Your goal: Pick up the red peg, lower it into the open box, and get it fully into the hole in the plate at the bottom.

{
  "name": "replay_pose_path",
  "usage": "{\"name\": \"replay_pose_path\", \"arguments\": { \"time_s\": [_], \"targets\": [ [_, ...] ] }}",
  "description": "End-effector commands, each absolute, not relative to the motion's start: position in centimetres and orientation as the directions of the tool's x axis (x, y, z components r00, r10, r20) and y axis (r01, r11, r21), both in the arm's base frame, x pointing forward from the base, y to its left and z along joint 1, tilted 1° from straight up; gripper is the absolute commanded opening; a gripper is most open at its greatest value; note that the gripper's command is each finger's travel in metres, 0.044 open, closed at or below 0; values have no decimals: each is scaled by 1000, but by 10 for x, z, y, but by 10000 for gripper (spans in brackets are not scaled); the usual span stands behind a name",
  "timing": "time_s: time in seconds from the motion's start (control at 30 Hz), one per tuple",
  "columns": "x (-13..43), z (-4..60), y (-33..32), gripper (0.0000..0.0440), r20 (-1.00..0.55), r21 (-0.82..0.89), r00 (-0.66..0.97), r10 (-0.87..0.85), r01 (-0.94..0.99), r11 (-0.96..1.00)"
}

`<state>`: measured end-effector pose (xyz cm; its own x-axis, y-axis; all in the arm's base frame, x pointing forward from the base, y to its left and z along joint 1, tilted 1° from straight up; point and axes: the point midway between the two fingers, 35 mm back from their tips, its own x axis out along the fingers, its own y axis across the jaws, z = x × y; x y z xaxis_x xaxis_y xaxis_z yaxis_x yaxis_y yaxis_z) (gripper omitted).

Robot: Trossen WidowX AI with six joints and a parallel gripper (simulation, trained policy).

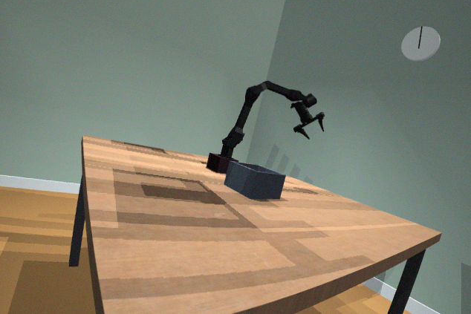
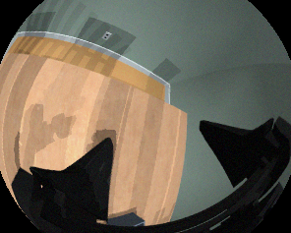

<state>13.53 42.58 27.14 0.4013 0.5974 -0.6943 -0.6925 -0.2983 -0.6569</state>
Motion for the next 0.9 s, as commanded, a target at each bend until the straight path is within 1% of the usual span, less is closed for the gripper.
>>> {"name": "replay_pose_path", "arguments": {
  "time_s": [0.0, 0.23, 0.43, 0.63, 0.87],
  "targets": [
    [145, 270, 414, 440, -704, -617, 401, 586, -754, -225],
    [169, 261, 389, 440, -731, -508, 407, 547, -860, -38],
    [185, 250, 367, 440, -759, -400, 407, 508, -907, 130],
    [197, 236, 344, 440, -790, -287, 401, 464, -910, 298],
    [206, 218, 317, 440, -828, -160, 386, 407, -858, 488]
  ]
}}
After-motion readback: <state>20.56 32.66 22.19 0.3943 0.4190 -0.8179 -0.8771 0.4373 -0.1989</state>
